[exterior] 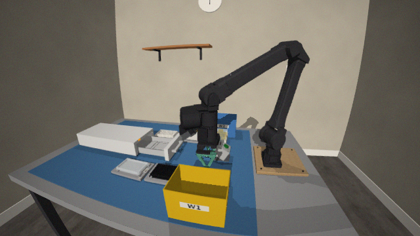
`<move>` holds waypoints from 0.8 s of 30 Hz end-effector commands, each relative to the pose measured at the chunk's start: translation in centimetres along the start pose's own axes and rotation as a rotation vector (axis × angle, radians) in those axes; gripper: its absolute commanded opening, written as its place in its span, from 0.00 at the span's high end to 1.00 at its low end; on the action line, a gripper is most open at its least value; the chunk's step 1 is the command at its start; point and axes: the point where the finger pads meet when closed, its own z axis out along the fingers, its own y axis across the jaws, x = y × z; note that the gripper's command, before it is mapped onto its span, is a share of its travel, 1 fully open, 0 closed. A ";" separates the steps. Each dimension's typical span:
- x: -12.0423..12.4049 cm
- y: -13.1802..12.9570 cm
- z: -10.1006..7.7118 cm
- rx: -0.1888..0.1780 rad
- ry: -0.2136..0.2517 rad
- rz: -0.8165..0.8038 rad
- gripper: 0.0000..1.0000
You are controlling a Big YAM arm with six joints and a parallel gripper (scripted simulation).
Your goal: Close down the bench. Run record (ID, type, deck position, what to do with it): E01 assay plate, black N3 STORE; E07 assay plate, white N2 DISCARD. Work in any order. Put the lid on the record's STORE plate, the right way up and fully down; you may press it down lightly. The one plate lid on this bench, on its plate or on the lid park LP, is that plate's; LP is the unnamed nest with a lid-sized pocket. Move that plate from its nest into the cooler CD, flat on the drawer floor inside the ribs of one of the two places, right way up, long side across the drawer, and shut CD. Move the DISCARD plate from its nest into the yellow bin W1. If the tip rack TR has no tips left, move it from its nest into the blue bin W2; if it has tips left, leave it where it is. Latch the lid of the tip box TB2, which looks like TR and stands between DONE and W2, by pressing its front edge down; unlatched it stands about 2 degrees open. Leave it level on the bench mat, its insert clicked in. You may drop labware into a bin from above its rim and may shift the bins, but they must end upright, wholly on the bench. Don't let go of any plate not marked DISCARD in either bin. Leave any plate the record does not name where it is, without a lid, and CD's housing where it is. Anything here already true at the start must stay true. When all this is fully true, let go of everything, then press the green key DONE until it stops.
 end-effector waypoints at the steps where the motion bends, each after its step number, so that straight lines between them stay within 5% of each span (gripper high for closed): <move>1: -0.4 0.5 0.3 -0.008 -0.016 0.007 0.00; 3: -0.4 0.5 0.3 -0.008 -0.016 0.007 0.00; 4: -1.7 1.2 -1.0 -0.029 -0.052 0.006 0.00; 6: -0.4 0.6 0.7 -0.008 -0.016 0.006 0.00; 18: -0.4 0.6 2.3 -0.008 -0.015 0.006 0.00; 20: -0.4 0.6 2.3 -0.008 -0.015 0.006 0.00; 21: -1.7 1.2 1.0 -0.029 -0.052 0.006 0.00; 24: -0.4 0.6 2.8 -0.008 -0.015 0.006 0.00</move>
